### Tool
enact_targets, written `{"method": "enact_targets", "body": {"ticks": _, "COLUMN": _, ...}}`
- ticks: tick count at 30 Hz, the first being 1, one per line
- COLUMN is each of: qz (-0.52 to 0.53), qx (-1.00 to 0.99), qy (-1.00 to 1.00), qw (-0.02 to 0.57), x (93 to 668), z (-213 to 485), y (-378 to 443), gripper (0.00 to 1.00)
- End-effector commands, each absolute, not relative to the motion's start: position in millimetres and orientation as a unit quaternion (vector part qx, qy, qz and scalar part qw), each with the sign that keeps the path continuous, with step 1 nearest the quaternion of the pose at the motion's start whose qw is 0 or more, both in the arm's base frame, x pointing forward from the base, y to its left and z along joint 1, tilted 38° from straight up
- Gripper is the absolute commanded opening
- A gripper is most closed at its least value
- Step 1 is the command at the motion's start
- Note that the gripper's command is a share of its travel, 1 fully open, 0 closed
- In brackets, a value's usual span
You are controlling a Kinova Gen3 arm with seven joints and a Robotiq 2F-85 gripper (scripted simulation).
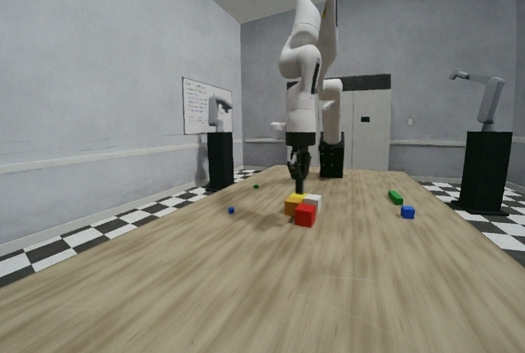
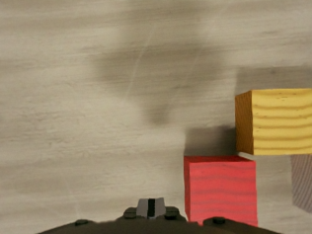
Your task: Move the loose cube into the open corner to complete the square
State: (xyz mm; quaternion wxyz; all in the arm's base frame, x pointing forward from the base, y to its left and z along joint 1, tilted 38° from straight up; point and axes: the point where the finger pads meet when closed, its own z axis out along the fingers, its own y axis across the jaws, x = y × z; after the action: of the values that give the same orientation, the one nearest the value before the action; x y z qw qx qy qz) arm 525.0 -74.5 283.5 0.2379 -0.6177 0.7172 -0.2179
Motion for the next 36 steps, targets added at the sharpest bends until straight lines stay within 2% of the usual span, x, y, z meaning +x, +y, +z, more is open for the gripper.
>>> {"method": "enact_targets", "body": {"ticks": 1, "qz": -0.218, "qx": -0.618, "qy": 0.717, "qw": 0.238, "x": 526, "z": 283, "y": -75, "gripper": 0.10}}
{"method": "enact_targets", "body": {"ticks": 36, "qz": -0.218, "qx": -0.618, "qy": 0.717, "qw": 0.238, "x": 567, "z": 231, "y": -74, "gripper": 0.10}}
